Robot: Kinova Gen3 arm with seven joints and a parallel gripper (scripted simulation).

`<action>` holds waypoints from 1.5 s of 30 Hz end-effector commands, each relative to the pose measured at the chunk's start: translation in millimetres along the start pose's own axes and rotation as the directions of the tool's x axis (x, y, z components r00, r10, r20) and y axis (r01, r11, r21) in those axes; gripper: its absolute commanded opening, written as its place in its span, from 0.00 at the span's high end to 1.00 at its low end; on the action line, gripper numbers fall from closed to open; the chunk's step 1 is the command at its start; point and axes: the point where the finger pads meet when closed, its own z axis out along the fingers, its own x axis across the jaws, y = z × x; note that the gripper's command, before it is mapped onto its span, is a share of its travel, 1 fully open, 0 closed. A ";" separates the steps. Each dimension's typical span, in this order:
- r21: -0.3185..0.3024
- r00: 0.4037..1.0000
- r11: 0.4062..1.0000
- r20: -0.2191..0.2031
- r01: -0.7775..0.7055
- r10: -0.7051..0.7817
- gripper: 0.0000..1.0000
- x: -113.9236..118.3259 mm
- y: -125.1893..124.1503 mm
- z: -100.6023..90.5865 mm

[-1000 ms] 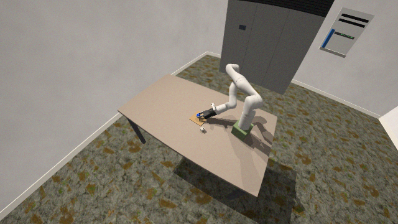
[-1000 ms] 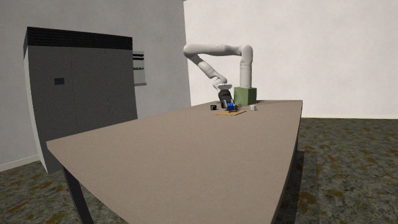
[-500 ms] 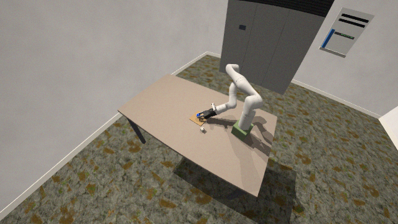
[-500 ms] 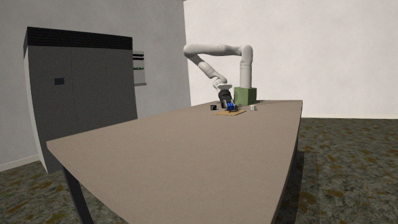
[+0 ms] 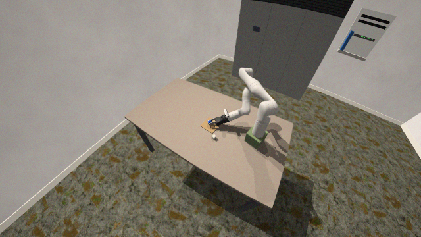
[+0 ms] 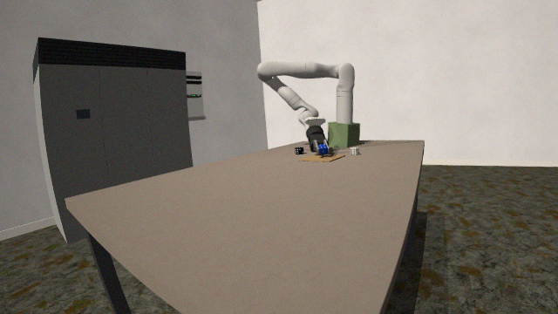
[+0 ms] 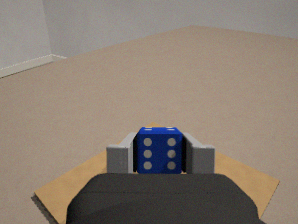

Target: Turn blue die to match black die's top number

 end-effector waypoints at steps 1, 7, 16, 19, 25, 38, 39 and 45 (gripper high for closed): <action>0.001 1.000 1.000 0.000 0.001 -0.001 0.43 0.3 -0.7 -0.1; 0.001 1.000 1.000 0.000 0.001 -0.001 0.43 0.3 0.5 0.5; 0.001 1.000 1.000 0.000 0.001 -0.001 0.43 0.3 4.5 2.7; 0.001 1.000 1.000 0.000 0.001 -0.001 0.43 0.3 6.2 3.6; 0.001 1.000 1.000 0.000 0.001 -0.001 0.43 0.3 7.8 4.4; 0.001 1.000 1.000 0.000 0.001 -0.001 0.43 0.3 7.9 4.5; 0.001 1.000 1.000 0.000 0.001 -0.001 0.43 0.3 7.9 4.5; 0.001 1.000 1.000 0.000 0.001 -0.001 0.43 0.3 7.9 4.5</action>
